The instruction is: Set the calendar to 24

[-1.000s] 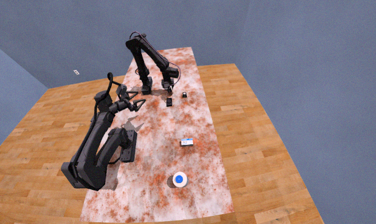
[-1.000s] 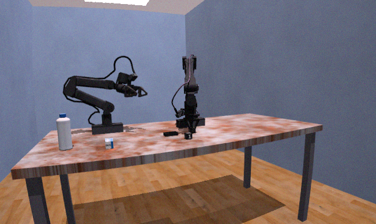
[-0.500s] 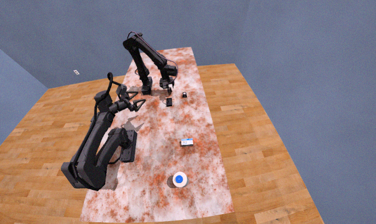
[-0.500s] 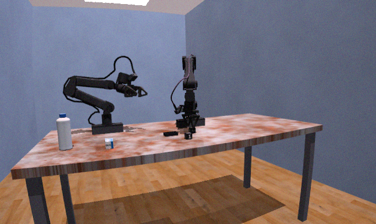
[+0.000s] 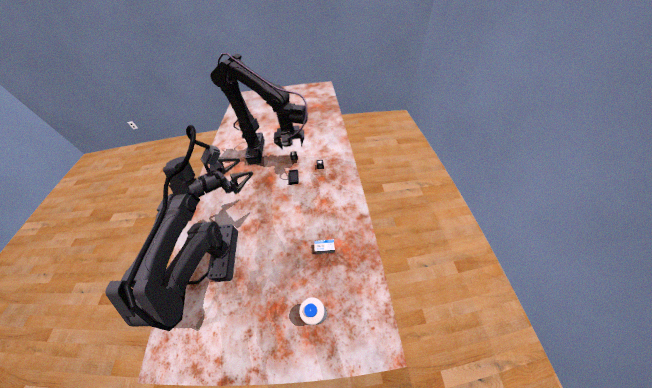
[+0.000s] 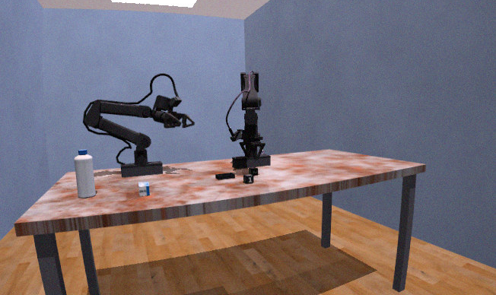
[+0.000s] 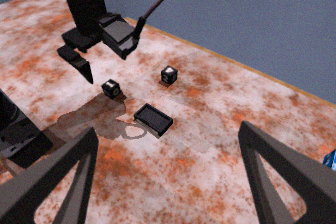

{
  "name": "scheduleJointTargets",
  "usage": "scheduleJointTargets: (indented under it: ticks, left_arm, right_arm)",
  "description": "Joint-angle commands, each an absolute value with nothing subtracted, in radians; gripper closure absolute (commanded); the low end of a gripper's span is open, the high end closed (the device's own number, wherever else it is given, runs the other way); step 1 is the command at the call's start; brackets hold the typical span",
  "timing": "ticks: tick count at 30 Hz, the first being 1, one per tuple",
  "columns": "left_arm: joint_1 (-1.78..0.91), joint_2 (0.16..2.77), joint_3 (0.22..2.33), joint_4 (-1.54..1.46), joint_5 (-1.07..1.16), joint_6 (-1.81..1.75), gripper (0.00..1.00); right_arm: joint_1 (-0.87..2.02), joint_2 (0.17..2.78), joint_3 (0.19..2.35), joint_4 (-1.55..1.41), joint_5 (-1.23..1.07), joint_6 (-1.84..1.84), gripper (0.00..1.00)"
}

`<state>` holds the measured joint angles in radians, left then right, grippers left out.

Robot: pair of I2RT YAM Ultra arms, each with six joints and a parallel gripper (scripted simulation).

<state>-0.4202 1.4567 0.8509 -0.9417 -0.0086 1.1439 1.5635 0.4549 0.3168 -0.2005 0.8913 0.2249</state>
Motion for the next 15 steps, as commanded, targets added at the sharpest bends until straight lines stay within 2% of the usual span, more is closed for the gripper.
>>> scheduleJointTargets:
  ticks: [1,4,15]
  left_arm:
    - [-0.407,1.470,0.876,-0.970,0.004,1.132,0.11]
    - [-0.401,1.463,0.875,-0.965,0.021,1.062,0.45]
    - [-0.301,1.488,0.858,-0.932,0.113,0.693,0.45]
  right_arm:
    - [1.567,0.460,0.337,-0.197,0.908,0.232,0.00]
    - [1.563,0.456,0.348,-0.195,0.860,0.213,0.00]
    - [1.435,0.398,0.323,-0.185,0.597,0.133,0.00]
